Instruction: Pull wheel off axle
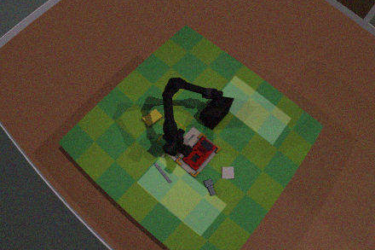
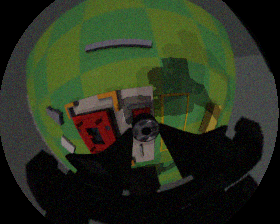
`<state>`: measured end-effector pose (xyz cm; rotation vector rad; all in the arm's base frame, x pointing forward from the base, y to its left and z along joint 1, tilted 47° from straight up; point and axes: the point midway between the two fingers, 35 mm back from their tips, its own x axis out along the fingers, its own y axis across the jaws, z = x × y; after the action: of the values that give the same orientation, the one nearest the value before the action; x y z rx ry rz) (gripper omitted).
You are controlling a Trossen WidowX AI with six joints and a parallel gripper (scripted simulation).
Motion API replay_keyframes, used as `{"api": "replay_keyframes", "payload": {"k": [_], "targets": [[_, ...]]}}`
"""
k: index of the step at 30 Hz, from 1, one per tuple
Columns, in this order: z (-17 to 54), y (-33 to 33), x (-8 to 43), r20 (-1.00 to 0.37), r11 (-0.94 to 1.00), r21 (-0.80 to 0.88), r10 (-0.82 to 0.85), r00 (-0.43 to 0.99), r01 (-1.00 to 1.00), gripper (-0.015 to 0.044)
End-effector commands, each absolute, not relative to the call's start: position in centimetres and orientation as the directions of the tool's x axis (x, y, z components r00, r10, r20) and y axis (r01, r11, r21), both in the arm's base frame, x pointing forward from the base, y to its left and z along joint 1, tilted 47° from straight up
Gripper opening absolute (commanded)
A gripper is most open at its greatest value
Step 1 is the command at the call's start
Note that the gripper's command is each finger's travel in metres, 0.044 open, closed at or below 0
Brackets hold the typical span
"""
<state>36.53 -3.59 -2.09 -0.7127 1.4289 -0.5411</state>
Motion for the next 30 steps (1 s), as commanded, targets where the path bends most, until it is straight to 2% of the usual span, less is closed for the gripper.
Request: {"api": "replay_keyframes", "payload": {"k": [1, 30], "targets": [[-1.62, -3.11, 36.66, -0.691, 0.686, -0.723, -0.717, 0.096, -0.08, 0.0], [-0.96, -2.41, 36.52, -0.69, 0.685, -0.724, -0.717, 0.099, -0.083, 0.0]]}}
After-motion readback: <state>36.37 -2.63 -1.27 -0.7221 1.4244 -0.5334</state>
